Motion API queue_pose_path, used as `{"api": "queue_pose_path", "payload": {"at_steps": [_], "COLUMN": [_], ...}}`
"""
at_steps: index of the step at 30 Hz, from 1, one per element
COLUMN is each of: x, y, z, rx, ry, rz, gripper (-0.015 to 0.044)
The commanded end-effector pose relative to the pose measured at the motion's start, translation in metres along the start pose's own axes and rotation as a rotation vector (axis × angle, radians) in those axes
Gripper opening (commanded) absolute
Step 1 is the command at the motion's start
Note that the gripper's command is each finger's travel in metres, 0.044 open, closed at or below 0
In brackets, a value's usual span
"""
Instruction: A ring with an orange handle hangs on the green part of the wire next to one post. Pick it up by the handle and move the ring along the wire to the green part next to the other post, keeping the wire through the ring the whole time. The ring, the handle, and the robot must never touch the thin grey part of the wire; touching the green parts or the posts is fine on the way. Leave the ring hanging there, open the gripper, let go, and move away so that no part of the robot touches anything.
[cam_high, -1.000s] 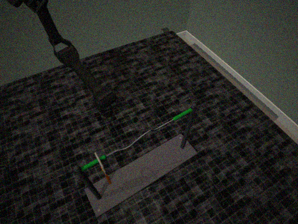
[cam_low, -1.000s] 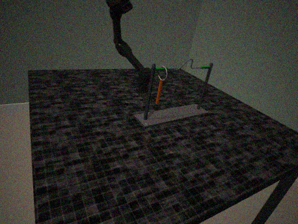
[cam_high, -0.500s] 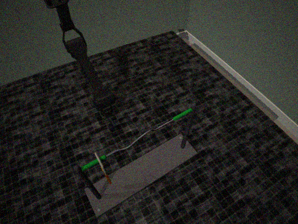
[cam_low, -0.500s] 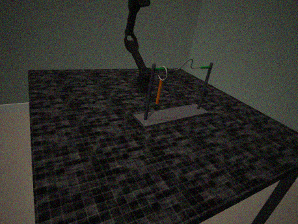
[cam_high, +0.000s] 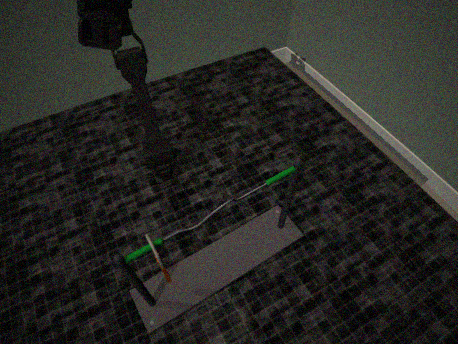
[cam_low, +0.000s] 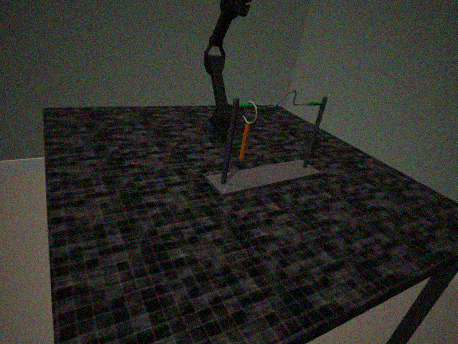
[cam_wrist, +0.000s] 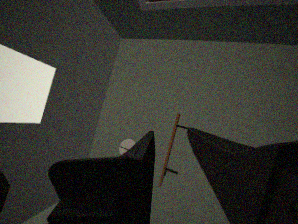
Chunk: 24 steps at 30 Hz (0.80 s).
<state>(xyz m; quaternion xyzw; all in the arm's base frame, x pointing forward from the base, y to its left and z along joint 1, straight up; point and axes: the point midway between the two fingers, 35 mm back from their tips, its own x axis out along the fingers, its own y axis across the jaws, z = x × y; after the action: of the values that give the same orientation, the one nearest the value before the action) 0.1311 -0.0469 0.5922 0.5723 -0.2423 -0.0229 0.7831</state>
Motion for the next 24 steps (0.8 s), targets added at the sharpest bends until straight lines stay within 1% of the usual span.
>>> {"api": "queue_pose_path", "payload": {"at_steps": [1,8,14,19,24], "x": [0.031,0.079,0.111,0.128,0.135], "y": [-0.025,-0.078,-0.134,-0.187,-0.242], "z": [-0.015,-0.031,-0.035,-0.033,-0.027], "rx": [-0.117,-0.318,-0.483,-0.617,-0.741], "ry": [0.029,0.080,0.129,0.177,0.227], "rz": [-0.024,-0.058,-0.086,-0.109,-0.128], "gripper": [0.0160,0.0160,0.0160,0.0160,0.0160]}}
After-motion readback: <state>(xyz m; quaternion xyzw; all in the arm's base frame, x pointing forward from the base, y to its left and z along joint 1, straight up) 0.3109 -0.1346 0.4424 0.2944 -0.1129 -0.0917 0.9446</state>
